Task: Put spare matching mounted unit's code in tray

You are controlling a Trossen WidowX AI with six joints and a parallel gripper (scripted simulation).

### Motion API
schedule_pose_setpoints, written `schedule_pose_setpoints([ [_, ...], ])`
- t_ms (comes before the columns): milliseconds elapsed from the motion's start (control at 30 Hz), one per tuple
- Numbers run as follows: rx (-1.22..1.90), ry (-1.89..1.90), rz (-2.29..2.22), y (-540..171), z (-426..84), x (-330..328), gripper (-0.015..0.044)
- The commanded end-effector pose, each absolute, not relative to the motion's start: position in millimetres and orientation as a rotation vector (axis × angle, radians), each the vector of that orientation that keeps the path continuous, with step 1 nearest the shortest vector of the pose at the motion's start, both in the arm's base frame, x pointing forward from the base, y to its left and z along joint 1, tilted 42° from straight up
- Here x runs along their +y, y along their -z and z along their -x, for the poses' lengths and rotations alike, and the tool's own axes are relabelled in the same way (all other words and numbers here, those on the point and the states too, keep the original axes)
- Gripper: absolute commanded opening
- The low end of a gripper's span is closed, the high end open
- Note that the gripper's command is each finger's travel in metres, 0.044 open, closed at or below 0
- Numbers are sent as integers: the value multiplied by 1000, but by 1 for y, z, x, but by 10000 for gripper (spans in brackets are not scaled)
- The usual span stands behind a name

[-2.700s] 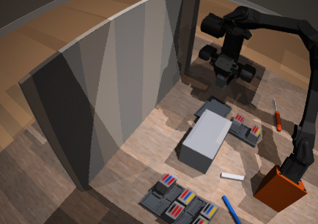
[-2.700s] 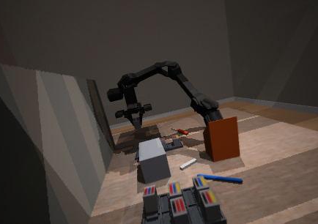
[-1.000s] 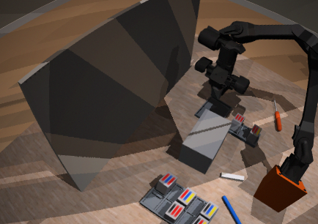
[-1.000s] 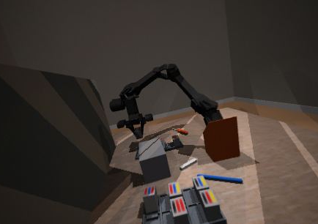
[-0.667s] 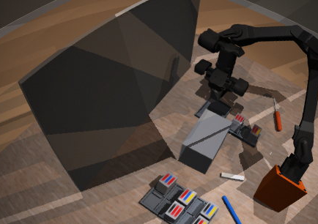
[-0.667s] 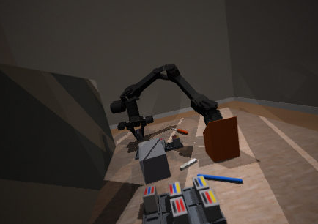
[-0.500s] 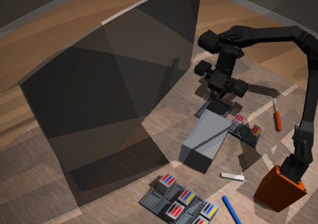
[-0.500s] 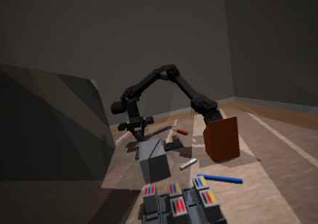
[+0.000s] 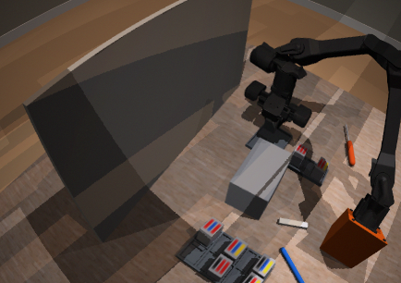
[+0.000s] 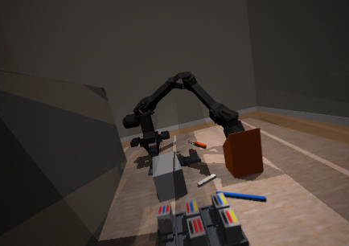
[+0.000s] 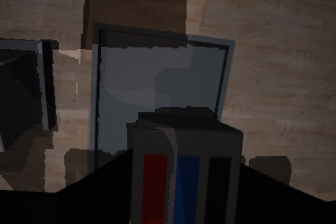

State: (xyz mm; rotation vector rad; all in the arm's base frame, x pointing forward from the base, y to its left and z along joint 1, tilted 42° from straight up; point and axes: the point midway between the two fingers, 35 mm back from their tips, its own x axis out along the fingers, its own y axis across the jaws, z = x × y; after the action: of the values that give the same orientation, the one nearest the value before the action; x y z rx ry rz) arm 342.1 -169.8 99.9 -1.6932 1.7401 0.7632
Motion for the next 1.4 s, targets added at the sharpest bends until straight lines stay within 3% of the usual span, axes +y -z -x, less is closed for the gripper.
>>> schedule_pose_setpoints([
  [0, 1737, -774, 1697, -96, -342, -171, 0],
  [1367, 1744, -769, 1703, -66, -333, -200, 0],
])
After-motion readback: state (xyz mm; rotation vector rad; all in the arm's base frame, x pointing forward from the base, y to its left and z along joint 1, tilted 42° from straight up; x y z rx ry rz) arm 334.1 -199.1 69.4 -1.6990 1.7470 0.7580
